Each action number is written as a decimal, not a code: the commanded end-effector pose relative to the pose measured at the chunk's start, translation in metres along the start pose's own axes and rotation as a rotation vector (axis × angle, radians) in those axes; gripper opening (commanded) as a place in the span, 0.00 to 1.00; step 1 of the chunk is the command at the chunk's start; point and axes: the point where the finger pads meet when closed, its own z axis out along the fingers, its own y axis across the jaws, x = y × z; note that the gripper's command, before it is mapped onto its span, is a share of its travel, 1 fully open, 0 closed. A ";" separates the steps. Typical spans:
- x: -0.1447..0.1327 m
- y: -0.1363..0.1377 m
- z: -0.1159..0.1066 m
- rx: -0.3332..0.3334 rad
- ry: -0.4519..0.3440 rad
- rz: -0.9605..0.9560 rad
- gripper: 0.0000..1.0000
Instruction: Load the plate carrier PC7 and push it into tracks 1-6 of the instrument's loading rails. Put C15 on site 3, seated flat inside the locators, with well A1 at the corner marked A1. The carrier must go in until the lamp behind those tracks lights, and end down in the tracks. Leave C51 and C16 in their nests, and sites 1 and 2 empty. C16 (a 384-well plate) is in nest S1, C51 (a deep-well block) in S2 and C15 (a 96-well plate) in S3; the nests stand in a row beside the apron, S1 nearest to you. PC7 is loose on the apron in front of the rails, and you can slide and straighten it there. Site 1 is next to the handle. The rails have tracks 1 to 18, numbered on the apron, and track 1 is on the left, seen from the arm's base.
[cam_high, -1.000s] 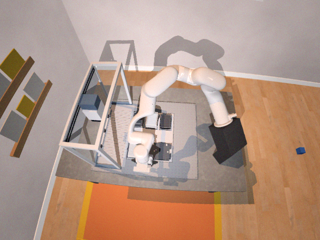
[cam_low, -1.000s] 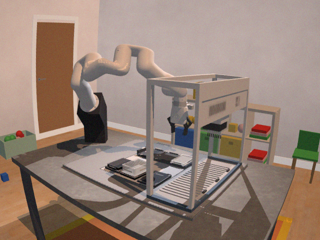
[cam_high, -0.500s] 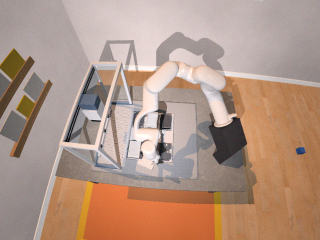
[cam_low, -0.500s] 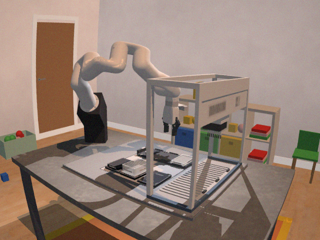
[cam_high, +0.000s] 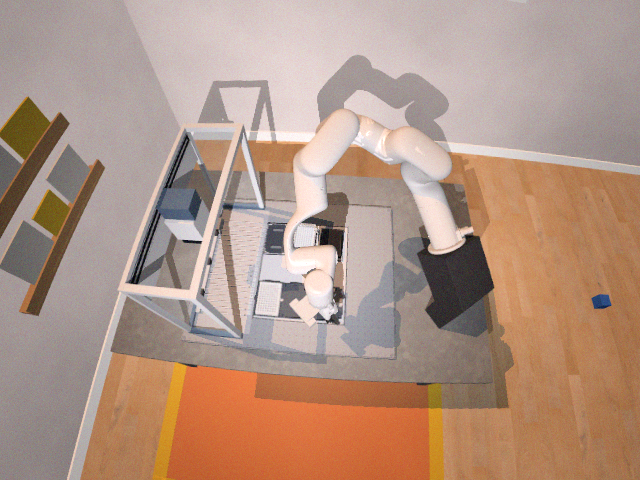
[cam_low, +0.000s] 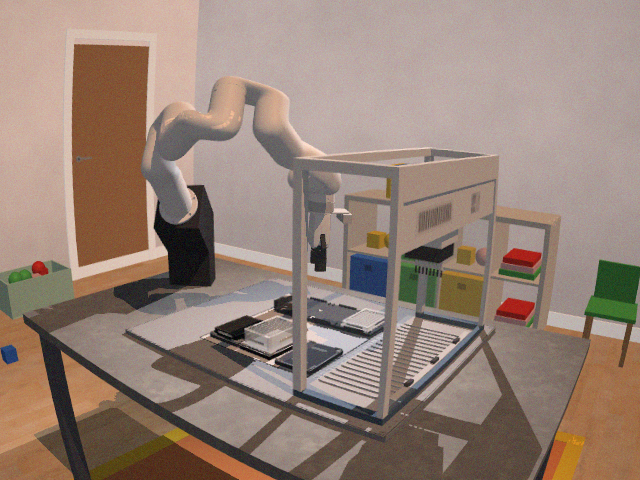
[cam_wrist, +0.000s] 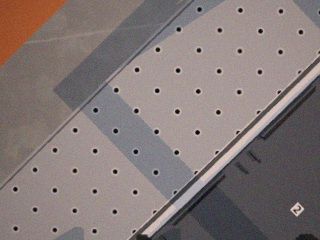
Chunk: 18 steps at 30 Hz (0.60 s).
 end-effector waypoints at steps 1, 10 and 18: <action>-0.030 -0.006 -0.001 -0.011 0.038 0.224 0.82; -0.064 -0.013 0.001 -0.007 0.039 0.457 0.82; -0.103 -0.022 0.002 -0.001 0.040 0.724 0.82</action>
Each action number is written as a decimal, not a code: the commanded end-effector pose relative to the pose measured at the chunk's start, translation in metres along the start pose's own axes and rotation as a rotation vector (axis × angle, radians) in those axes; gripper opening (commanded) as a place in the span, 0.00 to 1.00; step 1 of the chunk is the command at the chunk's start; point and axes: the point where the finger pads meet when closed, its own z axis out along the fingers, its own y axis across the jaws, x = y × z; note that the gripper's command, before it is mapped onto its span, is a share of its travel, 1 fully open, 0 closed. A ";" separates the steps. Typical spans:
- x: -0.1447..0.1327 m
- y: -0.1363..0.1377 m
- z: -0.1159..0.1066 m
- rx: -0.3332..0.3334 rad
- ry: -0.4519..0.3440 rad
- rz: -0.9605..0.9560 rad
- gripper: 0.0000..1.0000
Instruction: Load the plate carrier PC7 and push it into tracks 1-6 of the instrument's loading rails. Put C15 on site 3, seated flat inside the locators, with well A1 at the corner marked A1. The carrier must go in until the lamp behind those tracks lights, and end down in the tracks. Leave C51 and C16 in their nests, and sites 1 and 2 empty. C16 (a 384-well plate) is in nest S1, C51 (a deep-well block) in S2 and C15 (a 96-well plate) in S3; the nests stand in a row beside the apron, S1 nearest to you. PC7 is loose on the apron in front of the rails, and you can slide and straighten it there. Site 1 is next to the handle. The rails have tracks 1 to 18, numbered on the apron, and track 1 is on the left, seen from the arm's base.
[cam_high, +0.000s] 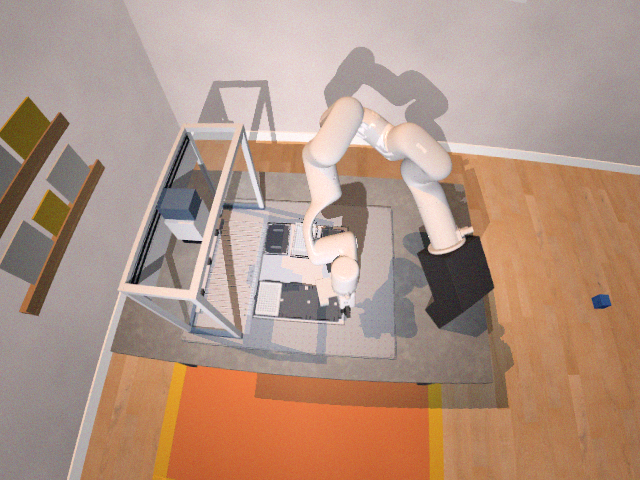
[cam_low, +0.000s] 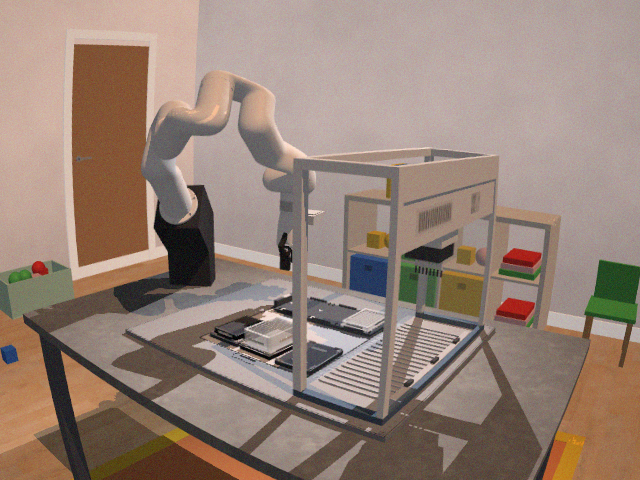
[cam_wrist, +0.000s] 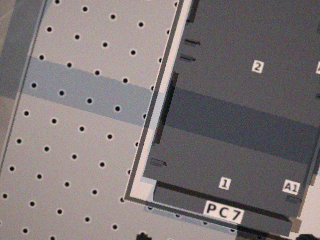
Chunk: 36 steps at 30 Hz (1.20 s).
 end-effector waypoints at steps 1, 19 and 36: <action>-0.029 0.010 -0.001 0.008 0.038 0.227 0.82; -0.029 0.010 -0.001 0.009 0.038 0.265 0.82; -0.029 0.010 0.024 0.009 0.038 0.264 0.82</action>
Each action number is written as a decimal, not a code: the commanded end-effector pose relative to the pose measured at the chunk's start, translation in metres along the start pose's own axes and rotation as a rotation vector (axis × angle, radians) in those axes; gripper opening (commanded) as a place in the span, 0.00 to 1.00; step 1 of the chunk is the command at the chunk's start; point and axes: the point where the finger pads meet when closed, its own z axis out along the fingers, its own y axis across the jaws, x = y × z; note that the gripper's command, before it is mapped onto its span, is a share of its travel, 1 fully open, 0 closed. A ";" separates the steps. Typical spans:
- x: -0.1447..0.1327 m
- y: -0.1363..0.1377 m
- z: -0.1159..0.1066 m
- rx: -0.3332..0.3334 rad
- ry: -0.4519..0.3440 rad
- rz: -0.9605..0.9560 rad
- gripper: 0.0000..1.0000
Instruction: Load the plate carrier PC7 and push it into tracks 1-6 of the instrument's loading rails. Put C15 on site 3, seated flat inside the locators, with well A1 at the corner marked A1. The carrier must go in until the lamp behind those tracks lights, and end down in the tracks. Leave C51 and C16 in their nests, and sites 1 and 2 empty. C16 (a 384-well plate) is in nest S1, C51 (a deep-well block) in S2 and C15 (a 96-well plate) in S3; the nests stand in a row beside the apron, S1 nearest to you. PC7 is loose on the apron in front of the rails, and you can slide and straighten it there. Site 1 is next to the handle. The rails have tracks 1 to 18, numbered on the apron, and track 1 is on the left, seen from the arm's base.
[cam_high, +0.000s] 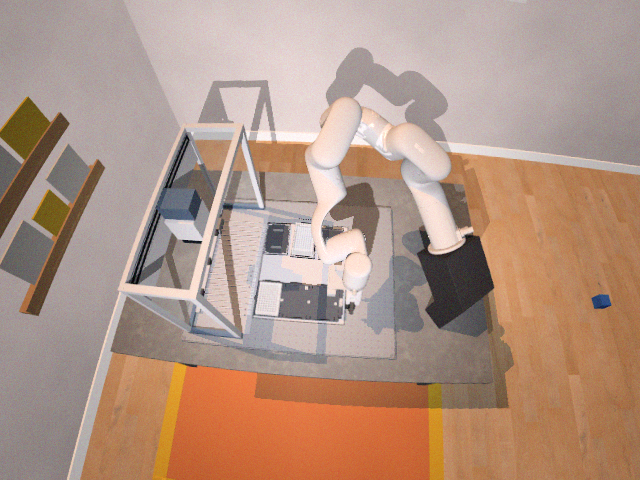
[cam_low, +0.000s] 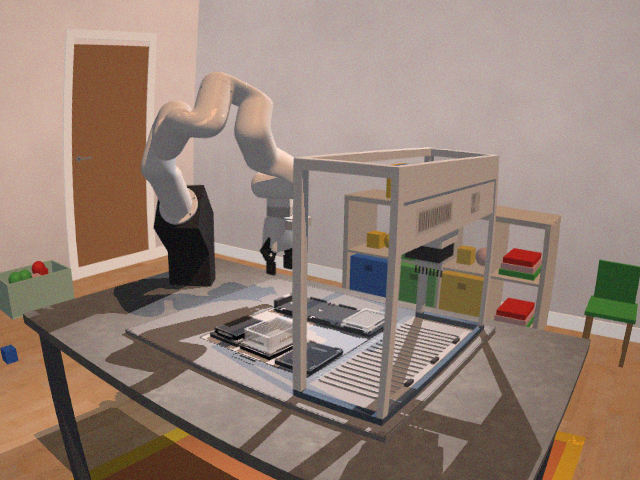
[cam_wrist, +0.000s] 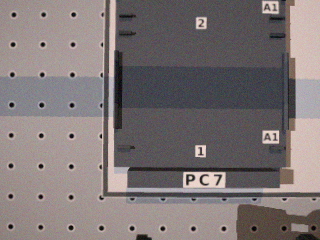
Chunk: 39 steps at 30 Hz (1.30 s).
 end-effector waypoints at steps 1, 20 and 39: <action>0.001 -0.001 0.009 0.002 0.002 0.000 0.82; 0.001 -0.001 0.037 0.002 0.002 0.000 0.82; 0.001 -0.001 0.062 0.002 0.002 0.000 0.82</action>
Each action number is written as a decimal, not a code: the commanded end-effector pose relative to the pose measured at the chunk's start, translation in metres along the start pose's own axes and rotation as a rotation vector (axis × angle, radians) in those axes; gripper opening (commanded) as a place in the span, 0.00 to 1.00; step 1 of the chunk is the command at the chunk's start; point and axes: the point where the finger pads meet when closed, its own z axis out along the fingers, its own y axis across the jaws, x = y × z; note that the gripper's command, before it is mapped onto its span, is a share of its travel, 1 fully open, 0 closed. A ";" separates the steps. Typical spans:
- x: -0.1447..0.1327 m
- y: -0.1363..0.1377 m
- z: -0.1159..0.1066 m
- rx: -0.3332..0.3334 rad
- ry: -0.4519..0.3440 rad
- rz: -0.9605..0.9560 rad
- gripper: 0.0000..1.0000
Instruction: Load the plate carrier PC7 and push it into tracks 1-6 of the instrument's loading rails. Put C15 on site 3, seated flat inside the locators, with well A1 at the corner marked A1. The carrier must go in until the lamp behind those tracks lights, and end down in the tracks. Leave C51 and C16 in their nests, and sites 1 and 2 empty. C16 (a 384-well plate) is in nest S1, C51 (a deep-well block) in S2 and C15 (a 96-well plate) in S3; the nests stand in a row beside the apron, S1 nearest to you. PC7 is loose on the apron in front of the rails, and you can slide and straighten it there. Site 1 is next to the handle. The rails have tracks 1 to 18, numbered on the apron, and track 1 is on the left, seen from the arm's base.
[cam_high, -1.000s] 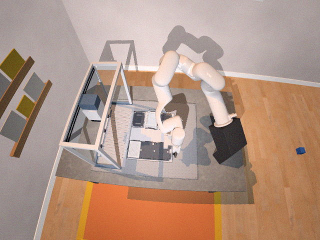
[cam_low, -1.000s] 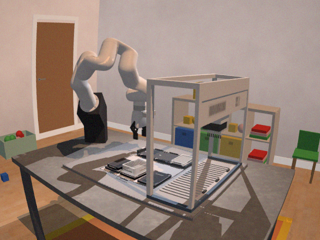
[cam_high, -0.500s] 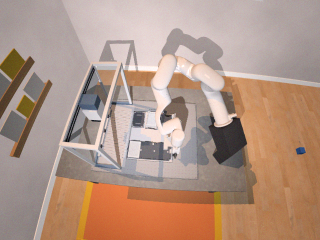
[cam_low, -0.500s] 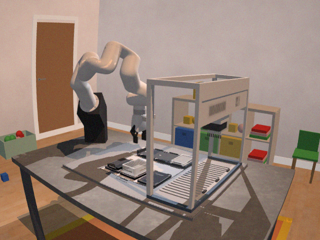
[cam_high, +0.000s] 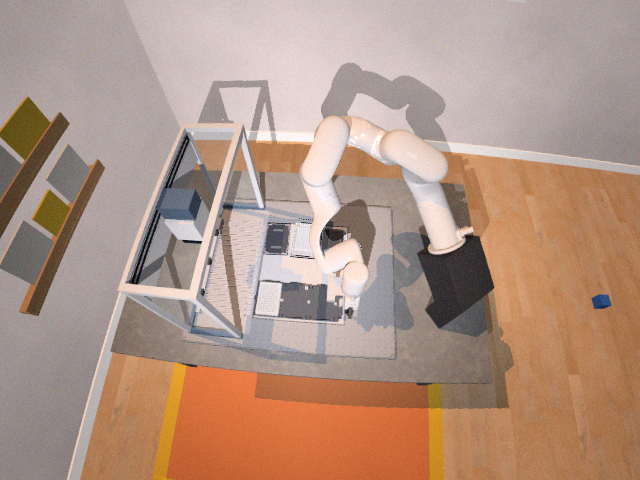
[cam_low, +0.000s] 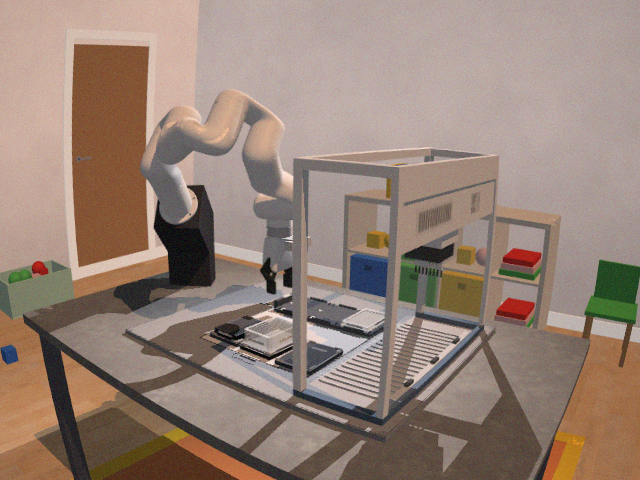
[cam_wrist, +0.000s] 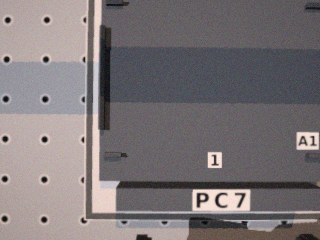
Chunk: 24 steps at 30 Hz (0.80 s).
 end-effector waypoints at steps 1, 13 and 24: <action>0.001 -0.001 0.006 0.002 0.002 0.000 0.82; 0.001 -0.001 0.011 0.002 0.002 0.000 0.82; 0.001 -0.001 0.016 0.002 0.002 0.000 0.82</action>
